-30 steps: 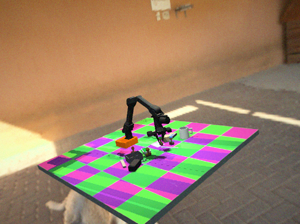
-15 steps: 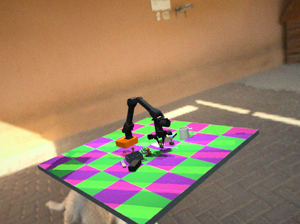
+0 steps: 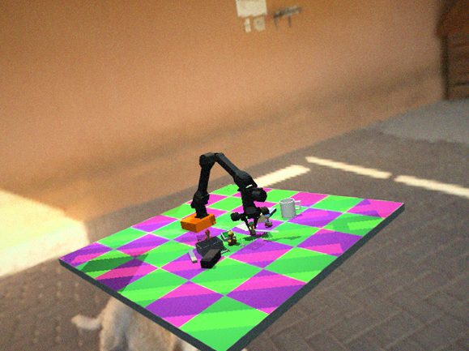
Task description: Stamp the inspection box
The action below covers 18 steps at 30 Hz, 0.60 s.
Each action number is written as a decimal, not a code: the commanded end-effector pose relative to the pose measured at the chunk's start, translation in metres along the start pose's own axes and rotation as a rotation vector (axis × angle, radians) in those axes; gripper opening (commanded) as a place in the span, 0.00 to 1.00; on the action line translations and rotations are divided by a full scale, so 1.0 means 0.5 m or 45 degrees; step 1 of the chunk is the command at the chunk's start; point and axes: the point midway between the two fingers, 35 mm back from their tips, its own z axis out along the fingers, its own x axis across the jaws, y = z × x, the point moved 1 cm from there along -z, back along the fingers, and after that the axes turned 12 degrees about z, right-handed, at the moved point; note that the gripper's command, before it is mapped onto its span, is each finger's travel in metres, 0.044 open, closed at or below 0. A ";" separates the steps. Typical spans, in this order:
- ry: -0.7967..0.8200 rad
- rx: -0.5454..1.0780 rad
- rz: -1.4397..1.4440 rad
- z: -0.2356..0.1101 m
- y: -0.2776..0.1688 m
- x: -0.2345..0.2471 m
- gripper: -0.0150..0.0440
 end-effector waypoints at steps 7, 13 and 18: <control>0.001 -0.001 0.000 -0.007 0.001 0.001 0.71; -0.003 -0.004 -0.004 -0.186 0.009 0.002 0.71; -0.004 -0.005 -0.005 -0.236 0.005 -0.005 0.71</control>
